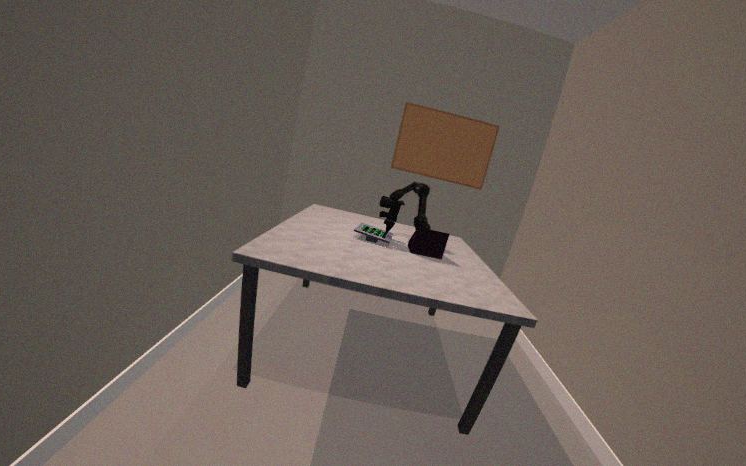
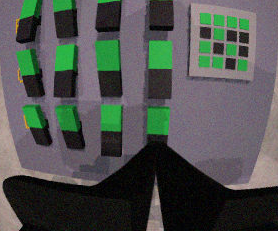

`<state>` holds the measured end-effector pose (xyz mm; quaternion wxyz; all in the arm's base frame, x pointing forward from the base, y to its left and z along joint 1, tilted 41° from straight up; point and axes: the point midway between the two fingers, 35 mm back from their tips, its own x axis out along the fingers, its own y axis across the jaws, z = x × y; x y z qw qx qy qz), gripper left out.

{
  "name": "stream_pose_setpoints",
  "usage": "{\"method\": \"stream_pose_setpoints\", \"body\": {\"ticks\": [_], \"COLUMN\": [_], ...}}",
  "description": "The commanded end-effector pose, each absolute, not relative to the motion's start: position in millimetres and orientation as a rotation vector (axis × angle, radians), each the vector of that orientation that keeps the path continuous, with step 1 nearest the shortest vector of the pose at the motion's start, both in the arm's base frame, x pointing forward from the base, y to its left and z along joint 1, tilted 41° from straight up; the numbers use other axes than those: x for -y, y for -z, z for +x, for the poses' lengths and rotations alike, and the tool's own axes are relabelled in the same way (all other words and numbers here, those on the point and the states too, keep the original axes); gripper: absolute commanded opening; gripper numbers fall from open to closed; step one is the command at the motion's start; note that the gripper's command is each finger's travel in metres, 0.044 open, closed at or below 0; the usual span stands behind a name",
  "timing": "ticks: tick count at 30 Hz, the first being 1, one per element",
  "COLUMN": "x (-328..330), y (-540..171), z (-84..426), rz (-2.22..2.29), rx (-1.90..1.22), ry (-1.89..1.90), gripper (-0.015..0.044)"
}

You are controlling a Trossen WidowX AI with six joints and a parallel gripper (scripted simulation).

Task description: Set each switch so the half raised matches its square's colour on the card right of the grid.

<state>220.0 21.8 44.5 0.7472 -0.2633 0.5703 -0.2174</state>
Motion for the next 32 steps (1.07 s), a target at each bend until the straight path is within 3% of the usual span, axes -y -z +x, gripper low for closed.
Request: {"method": "stream_pose_setpoints", "body": {"ticks": [1,14,22,32], "x": [-21.0,-63.6,-109.9,-110.9], "y": [-44.3,-92.2,-82.2,-81.7], "z": [220.6,207.8,271.6,273.2], "rz": [-0.581,-0.575,-0.572,-0.572], "rx": [-1.244,-1.271,-1.268,-1.268], "ry": [0.477,0.484,0.483,0.483], "gripper": [0.0,0.0,0.0,0.0]}}
